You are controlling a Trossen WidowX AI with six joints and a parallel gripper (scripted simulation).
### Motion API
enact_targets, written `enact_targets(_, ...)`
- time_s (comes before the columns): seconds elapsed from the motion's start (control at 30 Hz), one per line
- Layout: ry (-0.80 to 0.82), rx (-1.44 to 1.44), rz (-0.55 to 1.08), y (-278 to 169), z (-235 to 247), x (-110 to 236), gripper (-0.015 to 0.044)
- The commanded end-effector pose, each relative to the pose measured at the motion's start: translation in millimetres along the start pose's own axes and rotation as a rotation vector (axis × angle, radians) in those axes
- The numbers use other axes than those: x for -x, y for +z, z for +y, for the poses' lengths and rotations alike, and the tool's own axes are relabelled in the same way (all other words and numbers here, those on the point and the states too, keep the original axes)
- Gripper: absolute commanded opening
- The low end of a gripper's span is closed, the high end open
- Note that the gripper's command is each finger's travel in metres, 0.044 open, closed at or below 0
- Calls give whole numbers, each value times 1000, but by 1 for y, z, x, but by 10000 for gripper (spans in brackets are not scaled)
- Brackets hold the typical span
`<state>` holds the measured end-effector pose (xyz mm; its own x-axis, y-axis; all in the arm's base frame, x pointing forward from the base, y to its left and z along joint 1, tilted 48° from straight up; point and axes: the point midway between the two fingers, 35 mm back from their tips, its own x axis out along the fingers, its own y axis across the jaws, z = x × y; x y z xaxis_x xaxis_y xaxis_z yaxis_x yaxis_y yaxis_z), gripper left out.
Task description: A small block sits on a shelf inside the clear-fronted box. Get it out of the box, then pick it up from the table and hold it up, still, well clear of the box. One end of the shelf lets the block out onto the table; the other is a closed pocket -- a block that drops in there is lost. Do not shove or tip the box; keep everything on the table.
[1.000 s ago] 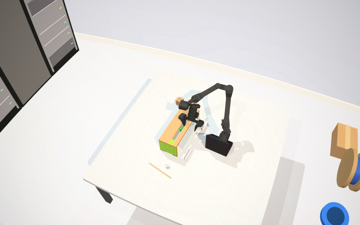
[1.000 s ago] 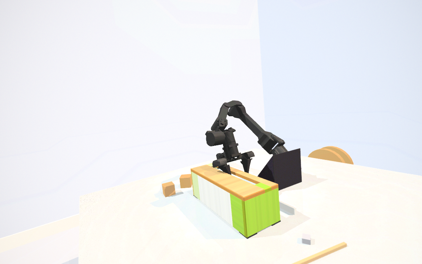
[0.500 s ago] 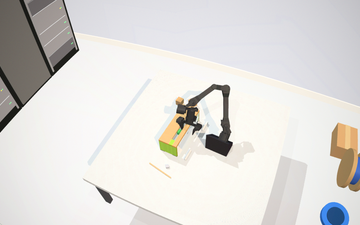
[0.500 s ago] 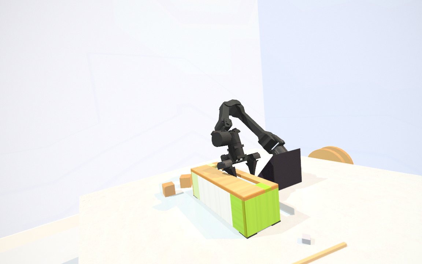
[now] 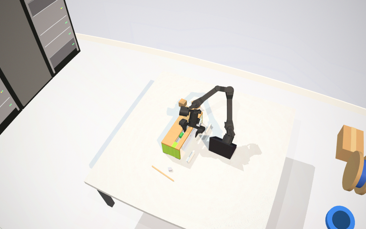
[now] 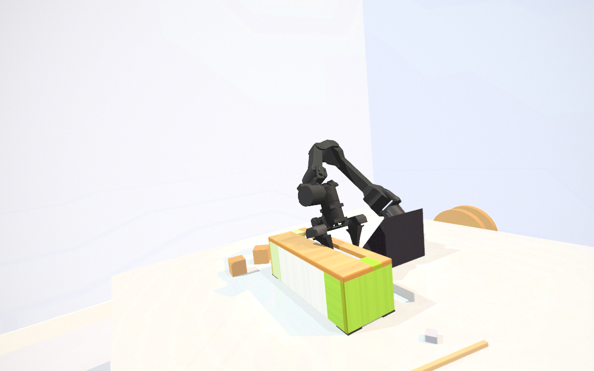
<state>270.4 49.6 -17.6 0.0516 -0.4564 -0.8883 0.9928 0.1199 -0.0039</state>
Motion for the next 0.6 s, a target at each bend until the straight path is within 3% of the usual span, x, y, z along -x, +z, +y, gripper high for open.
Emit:
enact_targets(0.0, -2, 5, -2, 0, -1, 0, 400)
enact_targets(0.57, -2, 5, -1, -16, -1, -6, 400)
